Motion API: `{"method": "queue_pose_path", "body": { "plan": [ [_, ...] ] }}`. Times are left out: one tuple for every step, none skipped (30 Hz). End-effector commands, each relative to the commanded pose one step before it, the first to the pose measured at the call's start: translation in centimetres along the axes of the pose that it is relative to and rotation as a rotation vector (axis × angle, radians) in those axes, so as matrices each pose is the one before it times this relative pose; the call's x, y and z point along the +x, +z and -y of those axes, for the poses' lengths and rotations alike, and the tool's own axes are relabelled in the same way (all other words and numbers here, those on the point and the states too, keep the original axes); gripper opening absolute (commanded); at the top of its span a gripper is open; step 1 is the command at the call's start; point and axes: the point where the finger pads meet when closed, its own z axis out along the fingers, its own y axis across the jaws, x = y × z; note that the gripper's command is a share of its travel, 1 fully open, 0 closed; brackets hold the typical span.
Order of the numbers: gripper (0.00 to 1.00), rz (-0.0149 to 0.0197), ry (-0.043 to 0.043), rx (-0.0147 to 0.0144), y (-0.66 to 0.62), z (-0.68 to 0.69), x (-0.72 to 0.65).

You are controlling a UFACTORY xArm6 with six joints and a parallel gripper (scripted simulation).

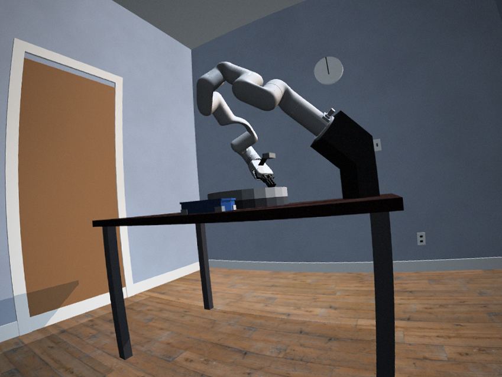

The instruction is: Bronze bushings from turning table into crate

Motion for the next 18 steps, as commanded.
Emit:
{"method": "queue_pose_path", "body": {
  "plan": [
    [0.13, 0.00189, -0.00018, 0.00049, -0.055, 0.008, -0.06],
    [0.13, 0.0, 0.0, 0.0, 0.0, 0.0, 0.0],
    [0.13, 0.0, 0.0, 0.0, 0.0, 0.0, 0.0],
    [0.13, 0.0, 0.0, 0.0, 0.0, 0.0, 0.0],
    [0.13, 0.0, 0.0, 0.0, 0.0, 0.0, 0.0],
    [0.13, 0.0, 0.0, 0.0, 0.0, 0.0, 0.0],
    [0.13, 0.0, 0.0, 0.0, 0.004, 0.0, -0.003],
    [0.13, 0.0, 0.0, 0.0, 0.024, 0.0, -0.021],
    [0.13, 0.0, 0.0, 0.0, 0.055, 0.0, -0.047],
    [0.13, 0.0, 0.0, 0.0, 0.088, 0.0, -0.075],
    [0.13, 0.0, 0.0, 0.0, 0.117, 0.0, -0.098],
    [0.13, 0.0, 0.0, 0.0, 0.135, 0.0, -0.115],
    [0.13, 0.0, 0.0, 0.0, 0.142, 0.0, -0.12],
    [0.13, 0.0, 0.0, 0.0, 0.135, 0.0, -0.114],
    [0.13, 0.0, 0.0, 0.0, 0.116, 0.0, -0.098],
    [0.13, 0.0, 0.0, 0.0, 0.0, 0.0, 0.0],
    [0.13, 0.0, 0.0, 0.0, 0.0, 0.0, 0.0],
    [0.13, 0.0, 0.0, 0.0, 0.088, 0.0, -0.074]
  ]
}}
